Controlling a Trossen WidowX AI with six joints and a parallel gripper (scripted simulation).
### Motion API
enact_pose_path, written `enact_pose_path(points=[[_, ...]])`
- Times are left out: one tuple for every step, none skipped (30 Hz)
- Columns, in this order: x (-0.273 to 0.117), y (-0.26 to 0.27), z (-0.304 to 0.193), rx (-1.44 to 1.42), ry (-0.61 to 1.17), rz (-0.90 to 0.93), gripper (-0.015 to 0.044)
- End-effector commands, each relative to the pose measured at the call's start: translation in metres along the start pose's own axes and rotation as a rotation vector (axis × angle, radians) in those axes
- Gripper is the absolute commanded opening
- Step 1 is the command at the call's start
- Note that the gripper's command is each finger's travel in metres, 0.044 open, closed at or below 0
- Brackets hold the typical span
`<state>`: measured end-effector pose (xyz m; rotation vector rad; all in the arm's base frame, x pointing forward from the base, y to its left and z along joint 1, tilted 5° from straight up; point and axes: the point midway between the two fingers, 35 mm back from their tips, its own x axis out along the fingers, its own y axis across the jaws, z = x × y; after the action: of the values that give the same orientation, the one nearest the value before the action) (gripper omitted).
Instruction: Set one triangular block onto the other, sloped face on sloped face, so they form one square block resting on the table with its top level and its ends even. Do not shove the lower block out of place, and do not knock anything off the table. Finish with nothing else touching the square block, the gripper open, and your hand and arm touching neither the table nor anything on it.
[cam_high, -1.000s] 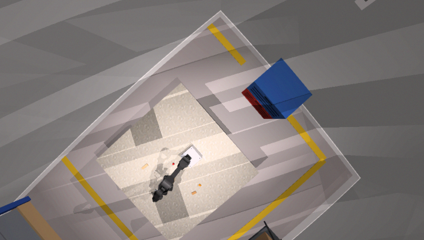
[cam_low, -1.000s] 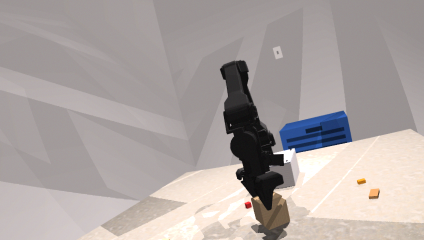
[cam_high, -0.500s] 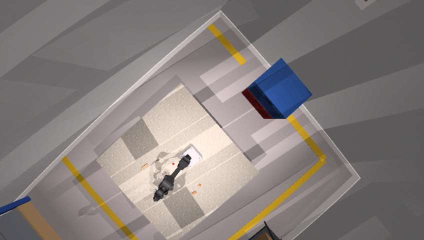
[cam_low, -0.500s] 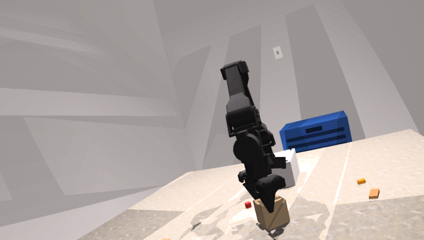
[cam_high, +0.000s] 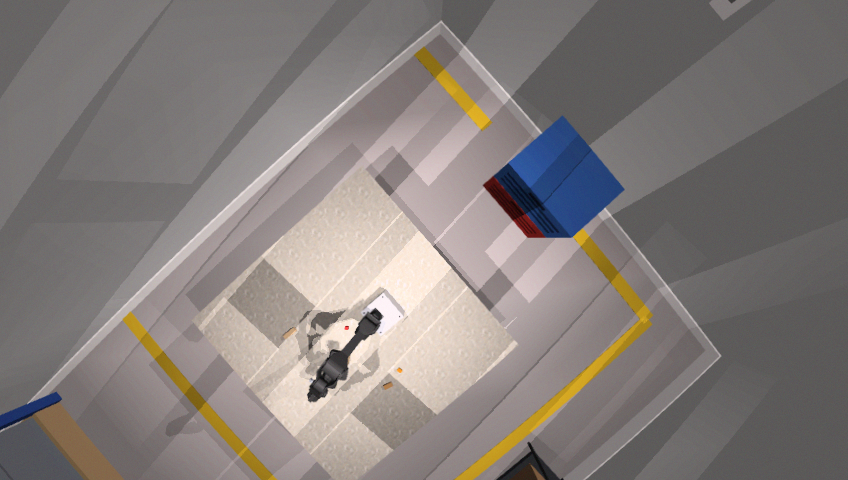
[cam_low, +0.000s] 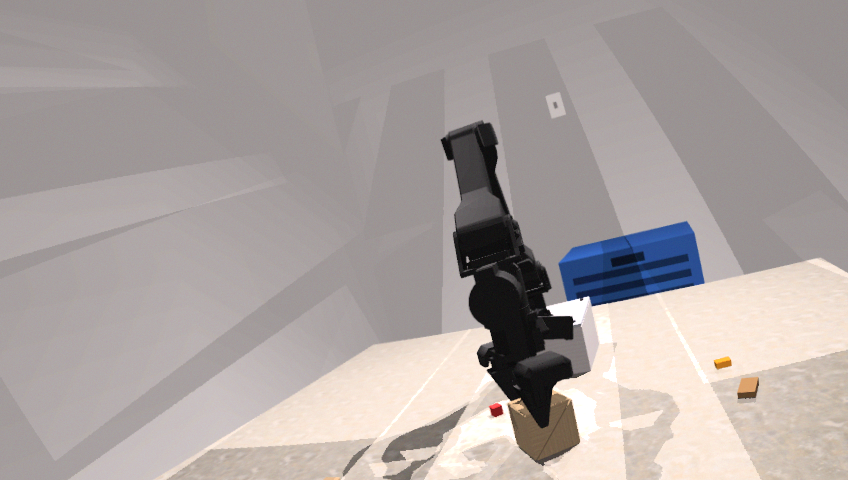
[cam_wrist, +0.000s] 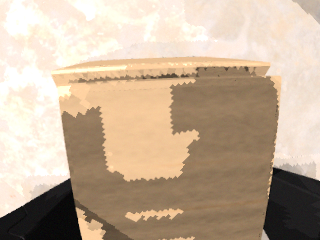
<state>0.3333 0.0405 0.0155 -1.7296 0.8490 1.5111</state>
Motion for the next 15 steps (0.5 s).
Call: enact_pose_path(points=[[0.0014,0.0014,0.0005,0.004,0.001,0.005,0.0000],[0.0014,0.0014,0.0005,0.004,0.001,0.005,0.0000],[0.0014,0.0014,0.0005,0.004,0.001,0.005,0.0000],[0.0014,0.0014,0.0005,0.004,0.001,0.005,0.0000],[0.0014,0.0014,0.0005,0.004,0.001,0.005,0.0000],[0.0014,0.0014,0.0005,0.004,0.001,0.005,0.0000],[0.0014,0.0014,0.0005,0.004,0.001,0.005,0.0000],[0.0015,0.0016,0.0006,0.004,0.000,0.005,0.0000],[0.0017,0.0018,0.0007,0.004,0.000,0.006,0.0000],[0.0018,0.0020,0.0009,0.004,-0.001,0.007,0.0000],[0.0020,0.0023,0.0010,0.004,-0.001,0.008,0.0000],[0.0022,0.0025,0.0011,0.004,-0.001,0.009,0.0000],[0.0023,0.0027,0.0012,0.004,-0.002,0.009,0.0000],[0.0024,0.0028,0.0012,0.004,-0.002,0.009,0.0000],[0.0024,0.0028,0.0012,0.004,-0.002,0.009,0.0000]])
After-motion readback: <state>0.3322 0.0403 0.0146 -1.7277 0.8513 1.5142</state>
